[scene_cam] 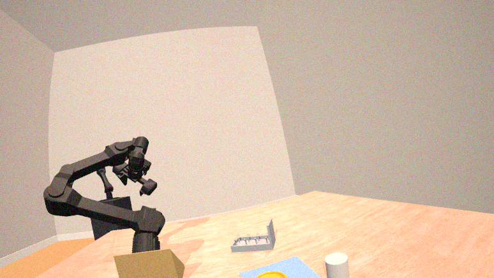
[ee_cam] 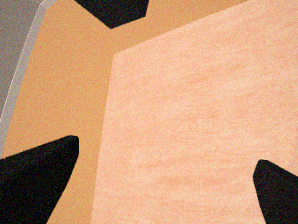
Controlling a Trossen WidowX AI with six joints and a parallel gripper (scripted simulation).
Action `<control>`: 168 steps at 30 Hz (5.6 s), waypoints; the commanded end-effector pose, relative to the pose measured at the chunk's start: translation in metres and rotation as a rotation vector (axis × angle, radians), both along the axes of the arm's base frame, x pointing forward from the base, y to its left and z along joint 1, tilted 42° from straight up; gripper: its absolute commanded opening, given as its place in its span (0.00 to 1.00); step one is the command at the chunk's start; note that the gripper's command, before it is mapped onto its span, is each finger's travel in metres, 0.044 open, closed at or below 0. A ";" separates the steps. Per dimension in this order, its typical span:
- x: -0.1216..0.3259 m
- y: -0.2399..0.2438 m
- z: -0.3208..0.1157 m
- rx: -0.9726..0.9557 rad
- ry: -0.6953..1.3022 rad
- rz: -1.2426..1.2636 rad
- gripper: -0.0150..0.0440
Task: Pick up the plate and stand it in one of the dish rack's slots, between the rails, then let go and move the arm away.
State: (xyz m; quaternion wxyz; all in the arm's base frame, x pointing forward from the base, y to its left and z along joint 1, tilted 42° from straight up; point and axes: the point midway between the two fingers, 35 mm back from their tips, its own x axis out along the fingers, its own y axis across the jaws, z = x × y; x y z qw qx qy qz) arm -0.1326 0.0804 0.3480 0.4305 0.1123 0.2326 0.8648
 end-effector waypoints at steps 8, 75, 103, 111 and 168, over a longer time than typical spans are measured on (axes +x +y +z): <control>0.041 0.035 0.015 -0.040 0.010 -0.165 0.93; 0.455 -0.212 -0.318 -1.117 0.544 -0.852 0.93; 0.430 -0.130 -0.417 -1.112 0.557 -0.834 0.93; 0.429 -0.121 -0.427 -1.111 0.557 -0.834 0.93; 0.444 -0.157 -0.391 -1.116 0.555 -0.854 0.25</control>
